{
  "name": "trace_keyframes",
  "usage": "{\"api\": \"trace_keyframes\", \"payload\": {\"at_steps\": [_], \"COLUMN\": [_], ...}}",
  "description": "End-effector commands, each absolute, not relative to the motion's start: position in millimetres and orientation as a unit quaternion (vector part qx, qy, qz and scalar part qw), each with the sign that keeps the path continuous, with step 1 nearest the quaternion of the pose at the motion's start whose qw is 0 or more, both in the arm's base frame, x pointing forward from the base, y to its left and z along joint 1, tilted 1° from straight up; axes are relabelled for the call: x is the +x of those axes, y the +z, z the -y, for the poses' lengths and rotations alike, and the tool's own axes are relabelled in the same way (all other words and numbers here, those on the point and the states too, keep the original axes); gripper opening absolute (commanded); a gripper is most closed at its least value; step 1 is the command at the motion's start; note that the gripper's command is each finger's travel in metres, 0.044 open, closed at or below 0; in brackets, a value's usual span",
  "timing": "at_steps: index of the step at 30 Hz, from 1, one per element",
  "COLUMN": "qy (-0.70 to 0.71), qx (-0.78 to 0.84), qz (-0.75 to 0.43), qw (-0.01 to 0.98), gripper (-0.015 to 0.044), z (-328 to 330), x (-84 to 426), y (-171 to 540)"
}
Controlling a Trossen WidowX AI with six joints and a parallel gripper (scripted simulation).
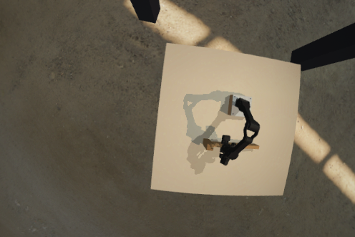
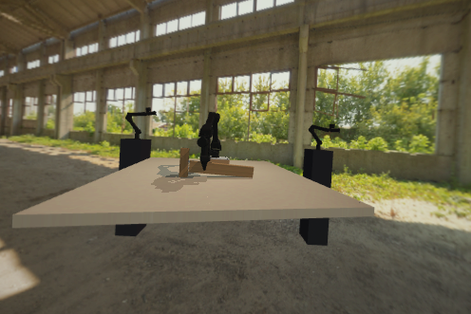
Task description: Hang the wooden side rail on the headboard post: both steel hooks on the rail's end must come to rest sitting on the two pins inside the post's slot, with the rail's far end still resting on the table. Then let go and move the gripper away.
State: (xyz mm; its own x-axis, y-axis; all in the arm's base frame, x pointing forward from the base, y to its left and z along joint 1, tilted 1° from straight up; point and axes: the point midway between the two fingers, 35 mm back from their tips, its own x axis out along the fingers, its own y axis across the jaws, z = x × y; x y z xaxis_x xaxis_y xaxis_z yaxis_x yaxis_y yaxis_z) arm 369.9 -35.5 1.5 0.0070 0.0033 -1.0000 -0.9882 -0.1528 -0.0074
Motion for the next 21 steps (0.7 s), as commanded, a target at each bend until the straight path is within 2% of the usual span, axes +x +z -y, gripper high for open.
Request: {"api": "trace_keyframes", "payload": {"at_steps": [1, 21], "qy": [0.532, 0.532], "qx": [-0.542, -0.542], "qz": [-0.455, -0.455], "qw": [0.465, 0.465], "gripper": [0.0000, 0.0000], "z": [37.1, 39.7], "x": [372.9, 371.0], "y": [3.5, 1.9]}}
